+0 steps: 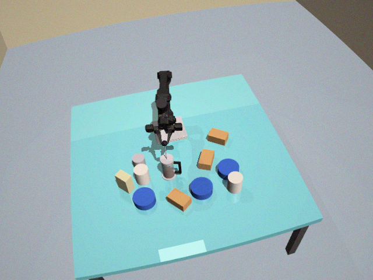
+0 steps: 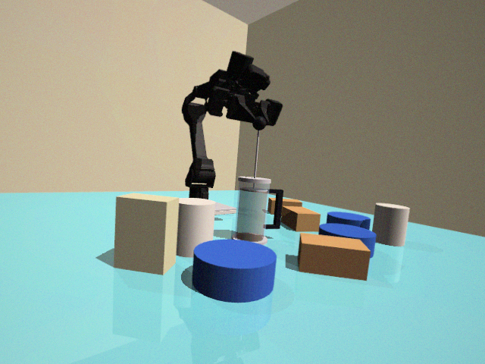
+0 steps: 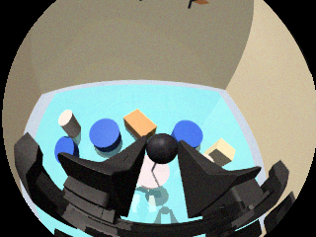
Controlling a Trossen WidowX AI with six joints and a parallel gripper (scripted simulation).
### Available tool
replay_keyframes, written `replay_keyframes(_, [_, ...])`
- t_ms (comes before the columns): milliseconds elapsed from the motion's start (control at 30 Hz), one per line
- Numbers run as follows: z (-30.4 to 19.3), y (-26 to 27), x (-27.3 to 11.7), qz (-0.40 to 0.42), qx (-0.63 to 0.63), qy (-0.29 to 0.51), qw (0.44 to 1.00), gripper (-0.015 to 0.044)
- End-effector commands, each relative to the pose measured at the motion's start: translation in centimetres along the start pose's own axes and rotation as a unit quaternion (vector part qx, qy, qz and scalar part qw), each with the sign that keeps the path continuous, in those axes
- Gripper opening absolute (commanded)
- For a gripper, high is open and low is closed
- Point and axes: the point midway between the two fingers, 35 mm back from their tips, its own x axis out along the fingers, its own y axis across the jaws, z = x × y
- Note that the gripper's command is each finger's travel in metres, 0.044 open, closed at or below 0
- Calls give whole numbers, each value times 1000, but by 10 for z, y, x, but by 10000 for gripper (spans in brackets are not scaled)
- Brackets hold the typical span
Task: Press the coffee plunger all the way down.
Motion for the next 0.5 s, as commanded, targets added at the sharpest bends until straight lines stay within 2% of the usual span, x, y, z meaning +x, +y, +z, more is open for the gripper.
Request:
replay_keyframes(0, [0,0,0,1,3,0,1000,124])
replay_keyframes(467, [-10,0,8,1,3,0,1000,124])
